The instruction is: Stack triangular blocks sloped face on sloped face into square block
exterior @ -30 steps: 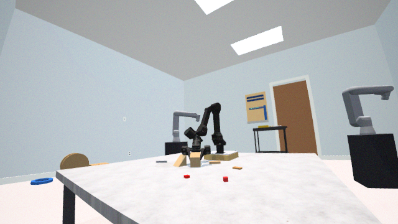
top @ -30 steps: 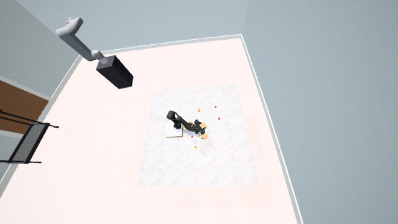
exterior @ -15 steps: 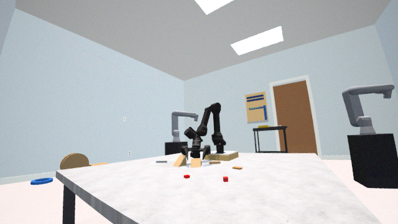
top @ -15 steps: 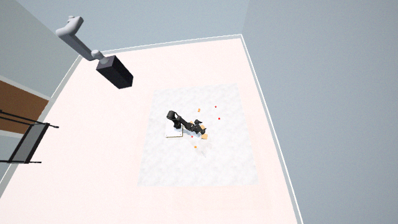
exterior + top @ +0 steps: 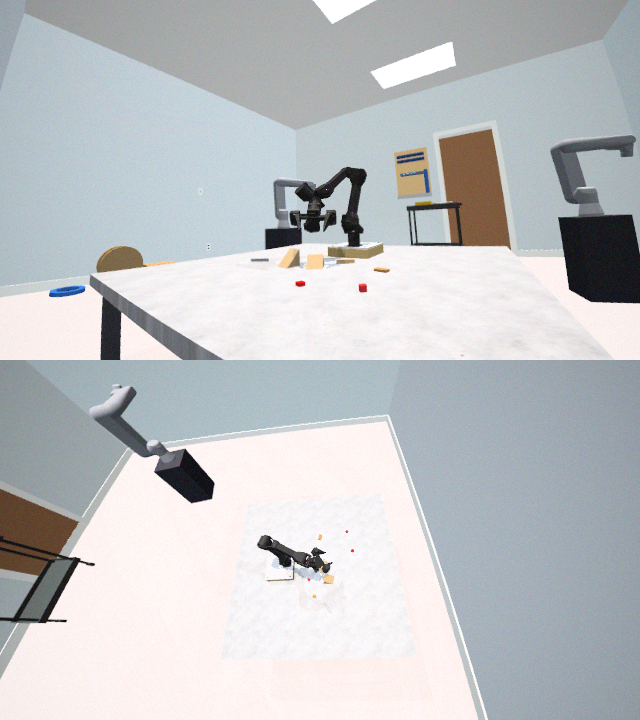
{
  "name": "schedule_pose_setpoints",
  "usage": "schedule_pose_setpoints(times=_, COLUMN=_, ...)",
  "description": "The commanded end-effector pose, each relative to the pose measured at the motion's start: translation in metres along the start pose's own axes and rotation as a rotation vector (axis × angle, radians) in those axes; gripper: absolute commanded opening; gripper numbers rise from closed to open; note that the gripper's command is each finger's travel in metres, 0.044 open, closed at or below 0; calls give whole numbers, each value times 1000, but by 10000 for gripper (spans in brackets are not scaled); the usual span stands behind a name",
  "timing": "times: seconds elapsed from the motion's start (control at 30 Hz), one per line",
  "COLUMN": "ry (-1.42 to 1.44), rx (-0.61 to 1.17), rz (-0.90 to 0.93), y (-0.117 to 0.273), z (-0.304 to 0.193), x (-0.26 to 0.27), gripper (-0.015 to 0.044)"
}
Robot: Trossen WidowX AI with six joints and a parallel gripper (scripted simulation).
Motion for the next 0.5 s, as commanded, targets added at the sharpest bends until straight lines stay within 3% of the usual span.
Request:
schedule_pose_setpoints(times=0.0, ry=-6, rx=-7, rz=-9, y=6, z=-4, x=-2, gripper=440)
schedule_pose_setpoints(times=0.47, ry=973, rx=-31, rz=-47, y=20, z=51, x=0, gripper=440)
Point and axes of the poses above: the point midway between the two fingers, 35 mm back from their tips, its own y axis back along the fingers, its own x axis across the jaws, z = x × y, the point moved 7 cm from there along y, back along the fingers, and after that the axes turned 14 degrees about y, right-handed, at the moved point
